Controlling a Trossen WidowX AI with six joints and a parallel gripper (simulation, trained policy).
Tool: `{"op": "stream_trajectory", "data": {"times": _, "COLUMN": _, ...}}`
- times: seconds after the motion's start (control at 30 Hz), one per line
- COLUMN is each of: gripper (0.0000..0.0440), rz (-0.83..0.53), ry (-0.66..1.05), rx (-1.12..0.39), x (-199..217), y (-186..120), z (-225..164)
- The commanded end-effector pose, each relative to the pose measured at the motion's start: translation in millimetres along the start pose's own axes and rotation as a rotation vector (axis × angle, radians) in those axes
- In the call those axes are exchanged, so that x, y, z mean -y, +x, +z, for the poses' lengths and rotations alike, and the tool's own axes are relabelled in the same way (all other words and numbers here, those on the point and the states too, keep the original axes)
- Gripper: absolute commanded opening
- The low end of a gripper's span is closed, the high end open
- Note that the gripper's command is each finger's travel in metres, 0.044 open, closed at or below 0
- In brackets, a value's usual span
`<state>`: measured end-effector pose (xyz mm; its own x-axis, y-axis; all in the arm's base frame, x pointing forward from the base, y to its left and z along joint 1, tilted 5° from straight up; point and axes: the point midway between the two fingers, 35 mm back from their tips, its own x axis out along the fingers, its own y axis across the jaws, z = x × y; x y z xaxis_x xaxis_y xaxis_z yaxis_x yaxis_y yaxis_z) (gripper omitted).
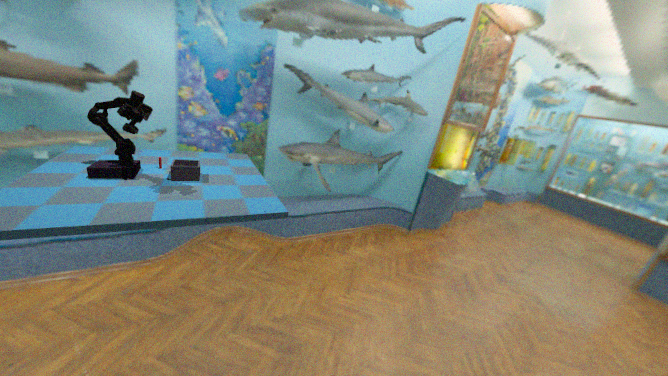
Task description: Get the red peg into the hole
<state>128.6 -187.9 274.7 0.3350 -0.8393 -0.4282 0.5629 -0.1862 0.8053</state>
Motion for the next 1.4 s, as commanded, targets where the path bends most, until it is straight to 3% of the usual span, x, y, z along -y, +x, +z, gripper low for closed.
{"op": "stream_trajectory", "data": {"times": 0.0, "gripper": 0.044, "rz": -0.022, "ry": -0.055, "rx": -0.076, "x": 2.7, "y": -0.5, "z": -19.7}}
{"op": "stream_trajectory", "data": {"times": 0.33, "gripper": 0.044, "rz": -0.094, "ry": -0.272, "rx": -0.338, "x": 19.3, "y": -15.7, "z": -88.6}}
{"op": "stream_trajectory", "data": {"times": 0.77, "gripper": 0.044, "rz": -0.202, "ry": -0.574, "rx": -0.633, "x": 59.2, "y": -58.6, "z": -165.4}}
{"op": "stream_trajectory", "data": {"times": 1.37, "gripper": 0.044, "rz": -0.39, "ry": -0.937, "rx": -0.851, "x": 143.8, "y": -117.6, "z": -228.5}}
